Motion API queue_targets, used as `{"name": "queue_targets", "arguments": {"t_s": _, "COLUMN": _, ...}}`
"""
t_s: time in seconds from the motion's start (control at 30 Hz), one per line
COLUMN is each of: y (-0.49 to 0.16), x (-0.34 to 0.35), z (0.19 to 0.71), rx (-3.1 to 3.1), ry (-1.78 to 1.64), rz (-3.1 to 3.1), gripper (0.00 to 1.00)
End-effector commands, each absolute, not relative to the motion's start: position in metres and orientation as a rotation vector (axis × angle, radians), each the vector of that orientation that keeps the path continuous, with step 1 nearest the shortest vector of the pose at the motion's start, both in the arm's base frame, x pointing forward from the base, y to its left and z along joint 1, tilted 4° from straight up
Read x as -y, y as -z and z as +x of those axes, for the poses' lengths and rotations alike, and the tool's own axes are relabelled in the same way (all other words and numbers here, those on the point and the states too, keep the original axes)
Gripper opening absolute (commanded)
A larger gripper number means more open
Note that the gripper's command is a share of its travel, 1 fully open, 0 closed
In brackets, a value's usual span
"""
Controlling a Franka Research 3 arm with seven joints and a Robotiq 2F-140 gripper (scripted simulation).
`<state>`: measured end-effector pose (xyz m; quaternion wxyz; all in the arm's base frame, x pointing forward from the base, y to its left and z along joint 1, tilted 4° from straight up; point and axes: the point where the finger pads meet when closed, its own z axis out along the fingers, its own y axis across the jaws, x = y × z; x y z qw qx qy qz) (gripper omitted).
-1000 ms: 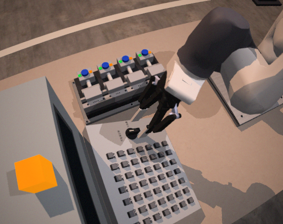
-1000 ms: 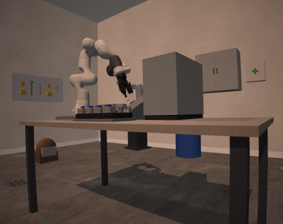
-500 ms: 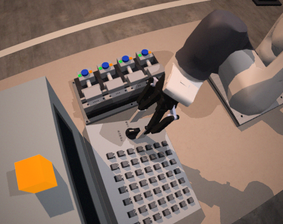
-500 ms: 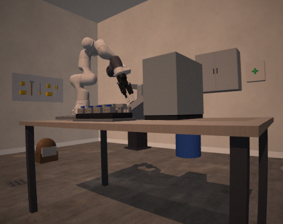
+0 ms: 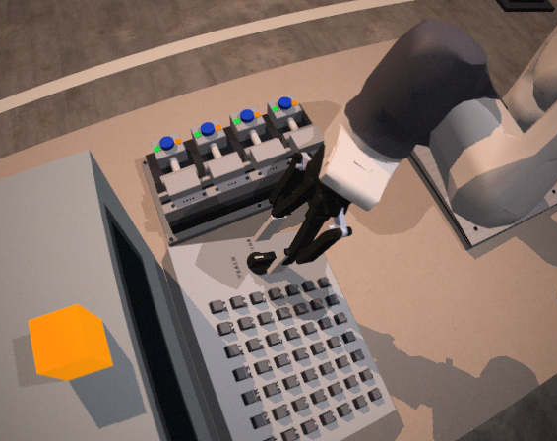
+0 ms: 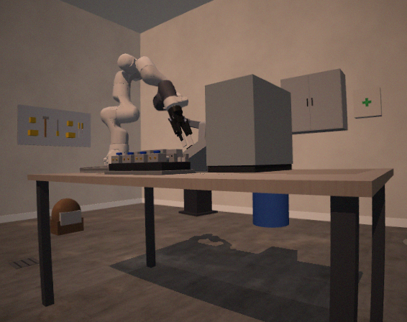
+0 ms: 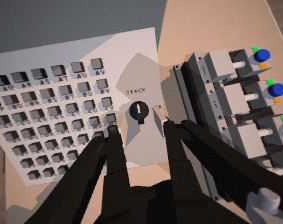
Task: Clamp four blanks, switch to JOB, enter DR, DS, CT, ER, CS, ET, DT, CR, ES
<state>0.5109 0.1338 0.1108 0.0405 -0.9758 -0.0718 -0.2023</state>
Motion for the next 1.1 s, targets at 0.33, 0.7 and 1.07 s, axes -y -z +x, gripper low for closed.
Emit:
{"name": "queue_targets", "arguments": {"t_s": 0.33, "y": -0.1125, "x": -0.1338, "z": 0.5131, "rx": 0.207, "ry": 0.627, "rz": -2.988, "gripper": 0.33}}
{"name": "queue_targets", "arguments": {"t_s": 0.7, "y": -0.1125, "x": -0.1338, "z": 0.5131, "rx": 0.207, "ry": 0.627, "rz": -2.988, "gripper": 0.33}}
{"name": "queue_targets", "arguments": {"t_s": 1.07, "y": -0.1094, "x": -0.1341, "z": 0.5145, "rx": 0.207, "ry": 0.627, "rz": -2.988, "gripper": 0.33}}
